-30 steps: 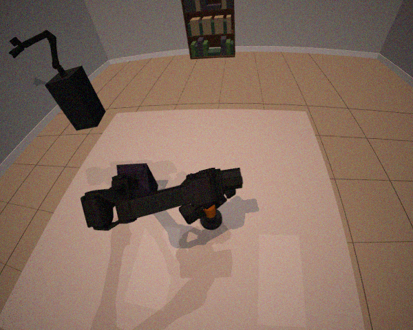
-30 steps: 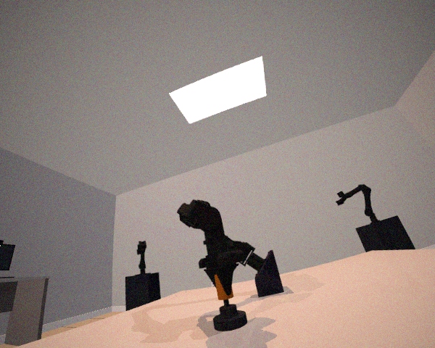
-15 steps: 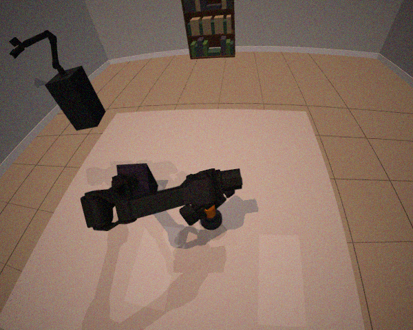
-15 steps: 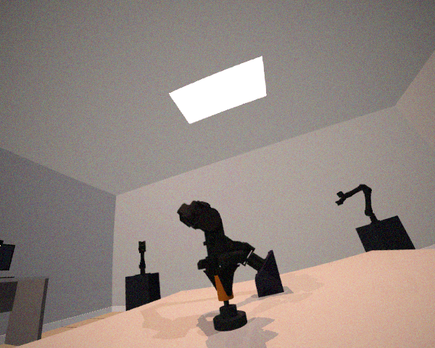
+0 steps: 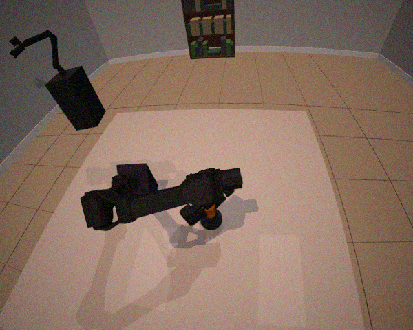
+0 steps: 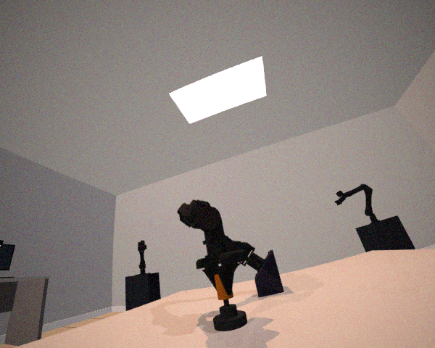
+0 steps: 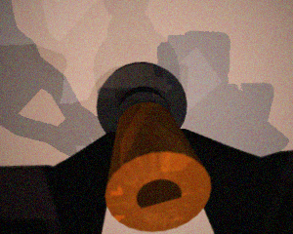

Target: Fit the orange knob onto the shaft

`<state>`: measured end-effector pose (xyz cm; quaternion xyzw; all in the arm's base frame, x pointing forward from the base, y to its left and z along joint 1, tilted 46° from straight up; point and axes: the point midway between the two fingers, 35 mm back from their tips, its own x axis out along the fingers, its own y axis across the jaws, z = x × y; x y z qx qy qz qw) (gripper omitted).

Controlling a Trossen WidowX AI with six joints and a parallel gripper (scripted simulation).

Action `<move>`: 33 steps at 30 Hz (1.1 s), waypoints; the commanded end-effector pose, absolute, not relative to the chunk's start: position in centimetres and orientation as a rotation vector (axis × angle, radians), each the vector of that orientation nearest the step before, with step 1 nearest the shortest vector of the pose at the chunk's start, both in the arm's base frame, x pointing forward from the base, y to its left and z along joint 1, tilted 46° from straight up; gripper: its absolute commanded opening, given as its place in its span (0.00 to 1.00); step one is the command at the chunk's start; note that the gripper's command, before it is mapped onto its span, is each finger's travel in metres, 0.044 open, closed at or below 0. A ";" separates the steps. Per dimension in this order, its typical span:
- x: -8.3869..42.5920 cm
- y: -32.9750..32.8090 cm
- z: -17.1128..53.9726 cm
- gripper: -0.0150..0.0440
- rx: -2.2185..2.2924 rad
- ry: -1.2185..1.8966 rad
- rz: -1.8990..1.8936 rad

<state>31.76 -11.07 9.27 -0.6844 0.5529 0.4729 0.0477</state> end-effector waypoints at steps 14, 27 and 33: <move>31.8 -11.3 9.0 0.25 -2.171 1.617 1.630; 31.8 -11.0 9.2 0.25 -2.171 1.617 1.630; 31.8 -10.9 9.4 0.25 -2.195 1.591 1.693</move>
